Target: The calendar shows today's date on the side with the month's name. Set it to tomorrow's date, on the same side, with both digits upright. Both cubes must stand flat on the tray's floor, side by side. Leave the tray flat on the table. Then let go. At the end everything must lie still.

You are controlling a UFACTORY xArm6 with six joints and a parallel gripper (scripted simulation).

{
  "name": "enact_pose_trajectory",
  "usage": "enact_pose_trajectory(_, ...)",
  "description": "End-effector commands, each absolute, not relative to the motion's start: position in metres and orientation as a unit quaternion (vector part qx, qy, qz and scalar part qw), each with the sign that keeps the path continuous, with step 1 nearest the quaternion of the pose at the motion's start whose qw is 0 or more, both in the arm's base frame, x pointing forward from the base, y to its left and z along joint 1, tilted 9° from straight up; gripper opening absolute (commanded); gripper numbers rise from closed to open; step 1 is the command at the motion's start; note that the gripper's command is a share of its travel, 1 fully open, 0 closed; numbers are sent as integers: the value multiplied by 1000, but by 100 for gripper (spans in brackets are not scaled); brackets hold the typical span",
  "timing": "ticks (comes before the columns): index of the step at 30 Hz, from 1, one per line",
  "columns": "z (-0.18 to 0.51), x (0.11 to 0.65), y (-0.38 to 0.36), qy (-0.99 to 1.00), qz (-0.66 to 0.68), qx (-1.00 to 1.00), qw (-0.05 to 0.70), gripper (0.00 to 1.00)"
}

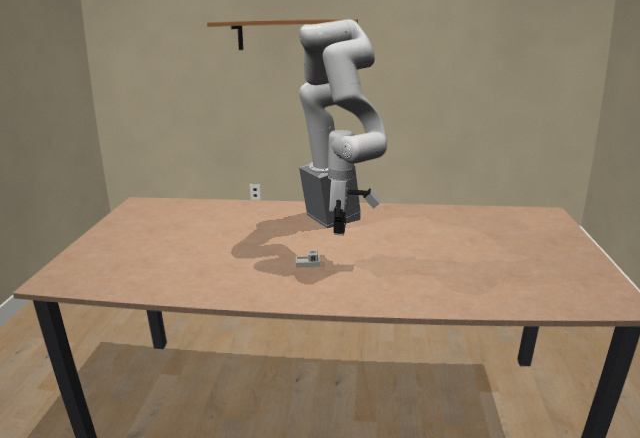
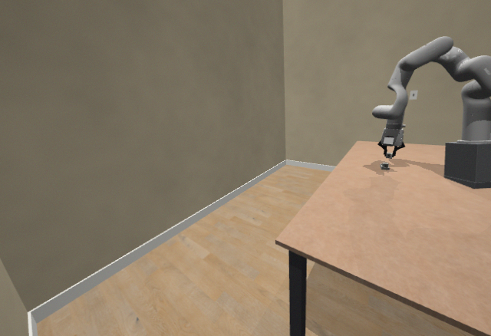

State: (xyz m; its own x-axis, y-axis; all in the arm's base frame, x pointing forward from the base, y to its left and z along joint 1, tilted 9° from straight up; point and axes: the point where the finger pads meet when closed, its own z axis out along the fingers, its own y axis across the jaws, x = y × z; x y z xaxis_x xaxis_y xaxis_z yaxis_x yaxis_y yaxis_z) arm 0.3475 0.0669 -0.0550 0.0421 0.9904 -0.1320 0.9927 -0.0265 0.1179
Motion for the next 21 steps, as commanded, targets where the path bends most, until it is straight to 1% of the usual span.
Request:
enact_pose_trajectory(1, -55, 346, 73, 746, -14, 662, 75, 27)
enact_pose_trajectory(21, -56, 345, 75, 765, -16, 639, 74, 27)
